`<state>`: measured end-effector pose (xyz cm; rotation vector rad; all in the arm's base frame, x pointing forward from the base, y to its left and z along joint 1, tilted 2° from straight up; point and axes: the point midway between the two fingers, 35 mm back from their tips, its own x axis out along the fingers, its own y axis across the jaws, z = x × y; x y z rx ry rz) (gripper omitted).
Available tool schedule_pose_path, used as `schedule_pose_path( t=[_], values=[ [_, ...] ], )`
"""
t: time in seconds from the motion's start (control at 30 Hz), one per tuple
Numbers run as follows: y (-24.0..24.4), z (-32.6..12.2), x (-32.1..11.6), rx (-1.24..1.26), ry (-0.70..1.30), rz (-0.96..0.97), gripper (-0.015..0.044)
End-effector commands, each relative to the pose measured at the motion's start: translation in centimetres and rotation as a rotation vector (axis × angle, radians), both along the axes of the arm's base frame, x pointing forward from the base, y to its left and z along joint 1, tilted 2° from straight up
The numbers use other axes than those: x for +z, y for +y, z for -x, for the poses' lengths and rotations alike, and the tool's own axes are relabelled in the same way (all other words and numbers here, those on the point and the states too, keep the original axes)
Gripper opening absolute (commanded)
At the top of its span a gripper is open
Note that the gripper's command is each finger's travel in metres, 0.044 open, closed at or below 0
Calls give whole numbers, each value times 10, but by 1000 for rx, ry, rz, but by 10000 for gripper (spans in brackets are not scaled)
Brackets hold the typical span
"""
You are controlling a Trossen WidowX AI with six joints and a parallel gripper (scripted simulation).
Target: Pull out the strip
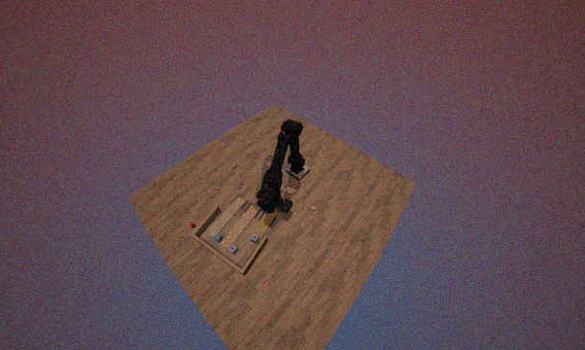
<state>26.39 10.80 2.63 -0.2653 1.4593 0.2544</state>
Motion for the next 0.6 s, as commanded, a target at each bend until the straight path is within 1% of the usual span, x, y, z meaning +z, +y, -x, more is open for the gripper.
schedule_pose_path(
  t=[0.0,0.57],
  values=[
    [-4,14,-8,-1,33,11,0],
    [-12,38,-10,-1,35,11,0]
  ],
)
